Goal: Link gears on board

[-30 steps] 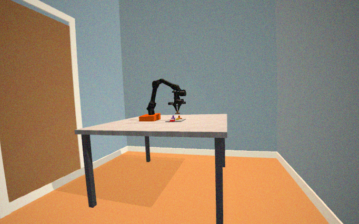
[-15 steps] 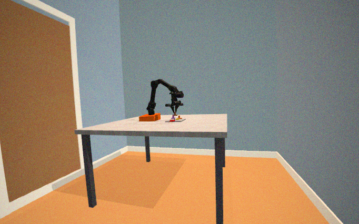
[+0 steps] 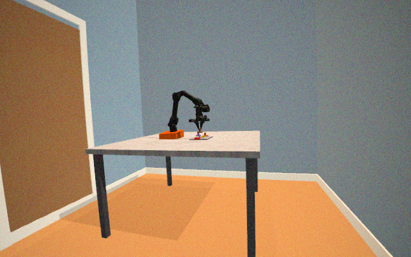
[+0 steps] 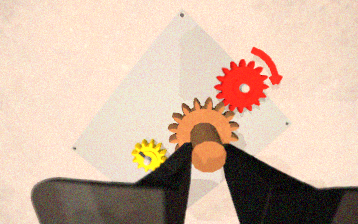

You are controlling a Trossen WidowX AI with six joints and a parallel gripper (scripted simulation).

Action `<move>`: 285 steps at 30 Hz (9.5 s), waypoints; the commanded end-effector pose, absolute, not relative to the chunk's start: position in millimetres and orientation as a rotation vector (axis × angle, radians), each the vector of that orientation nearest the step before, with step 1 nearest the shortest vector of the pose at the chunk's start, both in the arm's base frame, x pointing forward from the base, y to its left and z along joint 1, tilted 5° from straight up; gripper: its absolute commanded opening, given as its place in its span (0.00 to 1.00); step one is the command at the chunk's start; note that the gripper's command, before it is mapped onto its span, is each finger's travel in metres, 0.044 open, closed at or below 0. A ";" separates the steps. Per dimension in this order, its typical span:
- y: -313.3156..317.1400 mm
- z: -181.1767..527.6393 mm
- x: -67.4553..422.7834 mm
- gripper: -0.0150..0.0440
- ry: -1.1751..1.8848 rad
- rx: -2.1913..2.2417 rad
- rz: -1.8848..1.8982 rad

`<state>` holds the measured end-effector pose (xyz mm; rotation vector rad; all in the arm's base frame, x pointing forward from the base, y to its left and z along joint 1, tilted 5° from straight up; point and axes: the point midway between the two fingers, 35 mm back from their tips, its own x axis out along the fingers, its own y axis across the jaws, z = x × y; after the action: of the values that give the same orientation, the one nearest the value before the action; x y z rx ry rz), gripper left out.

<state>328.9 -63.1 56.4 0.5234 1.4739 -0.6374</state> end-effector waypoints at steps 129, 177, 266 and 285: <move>-66.1 8.2 326.8 0.25 1.457 0.579 -0.703; 41.7 41.2 311.4 0.85 1.514 0.412 -0.513; 188.1 7.4 206.0 0.25 1.572 0.205 -0.300; 196.2 56.7 208.0 0.25 1.572 0.206 -0.300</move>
<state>207.6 194.1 49.2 0.1981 1.5719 -0.3018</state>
